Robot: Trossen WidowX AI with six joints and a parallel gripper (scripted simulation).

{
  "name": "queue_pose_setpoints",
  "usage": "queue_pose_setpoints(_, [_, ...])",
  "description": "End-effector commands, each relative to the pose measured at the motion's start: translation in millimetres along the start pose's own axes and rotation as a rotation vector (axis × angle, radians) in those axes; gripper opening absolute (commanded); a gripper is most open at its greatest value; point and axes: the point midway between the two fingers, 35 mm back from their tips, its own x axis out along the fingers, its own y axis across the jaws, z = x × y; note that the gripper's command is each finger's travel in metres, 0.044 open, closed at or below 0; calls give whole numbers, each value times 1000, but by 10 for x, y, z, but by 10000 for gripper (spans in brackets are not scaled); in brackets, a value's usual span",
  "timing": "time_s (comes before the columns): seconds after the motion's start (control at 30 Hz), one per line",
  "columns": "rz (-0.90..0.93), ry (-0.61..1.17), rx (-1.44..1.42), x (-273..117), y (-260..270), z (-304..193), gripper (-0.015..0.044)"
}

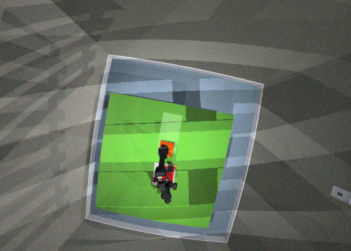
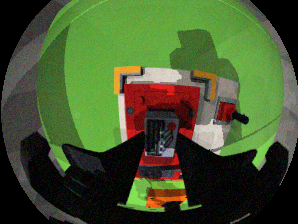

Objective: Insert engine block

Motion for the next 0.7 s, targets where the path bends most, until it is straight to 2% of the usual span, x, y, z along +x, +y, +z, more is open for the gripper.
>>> queue_pose_setpoints(0.0, [2,2,-3,16,4,-1,158])
queue_pose_setpoints(0.67, [2,2,-2,38,4,-2,158])
